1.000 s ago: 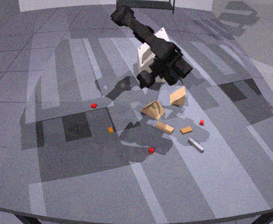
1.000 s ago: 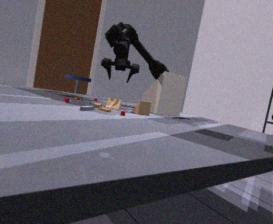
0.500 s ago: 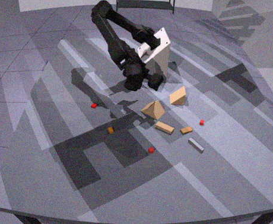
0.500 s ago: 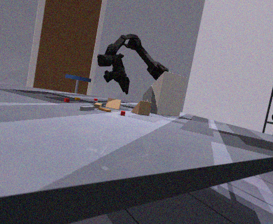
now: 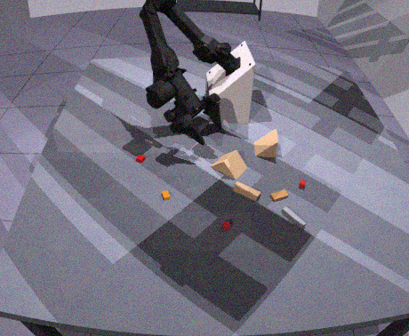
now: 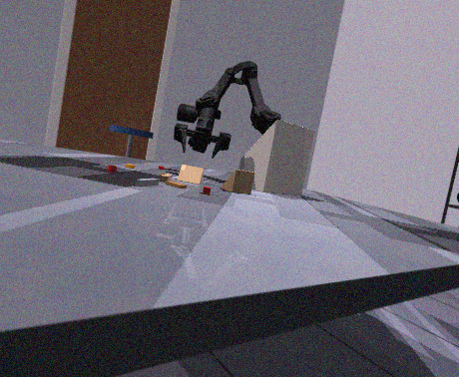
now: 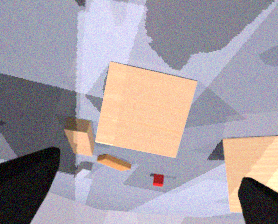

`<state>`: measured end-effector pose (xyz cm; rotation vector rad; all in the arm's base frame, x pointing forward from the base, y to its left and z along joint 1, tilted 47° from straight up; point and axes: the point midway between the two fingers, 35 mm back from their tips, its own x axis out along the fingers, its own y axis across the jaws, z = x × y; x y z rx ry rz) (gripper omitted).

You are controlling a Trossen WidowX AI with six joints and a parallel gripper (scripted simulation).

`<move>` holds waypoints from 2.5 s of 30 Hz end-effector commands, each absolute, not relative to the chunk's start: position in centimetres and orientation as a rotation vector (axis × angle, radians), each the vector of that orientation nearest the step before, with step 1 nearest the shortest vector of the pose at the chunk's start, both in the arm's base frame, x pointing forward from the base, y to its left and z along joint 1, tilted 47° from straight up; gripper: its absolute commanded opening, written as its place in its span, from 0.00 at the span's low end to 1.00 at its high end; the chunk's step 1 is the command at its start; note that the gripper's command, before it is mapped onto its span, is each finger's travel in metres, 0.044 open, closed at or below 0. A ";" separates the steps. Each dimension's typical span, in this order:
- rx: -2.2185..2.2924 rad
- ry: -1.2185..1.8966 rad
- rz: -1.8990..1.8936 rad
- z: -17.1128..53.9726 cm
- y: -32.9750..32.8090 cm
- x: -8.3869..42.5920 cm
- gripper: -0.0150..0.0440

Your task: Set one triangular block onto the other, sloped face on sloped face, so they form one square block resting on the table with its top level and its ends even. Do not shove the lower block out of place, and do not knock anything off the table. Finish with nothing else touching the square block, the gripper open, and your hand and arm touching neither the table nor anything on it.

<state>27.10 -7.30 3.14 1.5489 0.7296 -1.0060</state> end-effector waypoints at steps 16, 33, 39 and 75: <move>1.623 0.691 -0.988 -0.2 -7.6 29.8 1.00; 1.623 0.691 -0.989 -5.4 -7.7 31.9 1.00; 1.623 0.691 -0.989 -5.4 -7.7 31.9 1.00; 1.625 0.697 -0.983 1.2 -0.9 30.6 0.25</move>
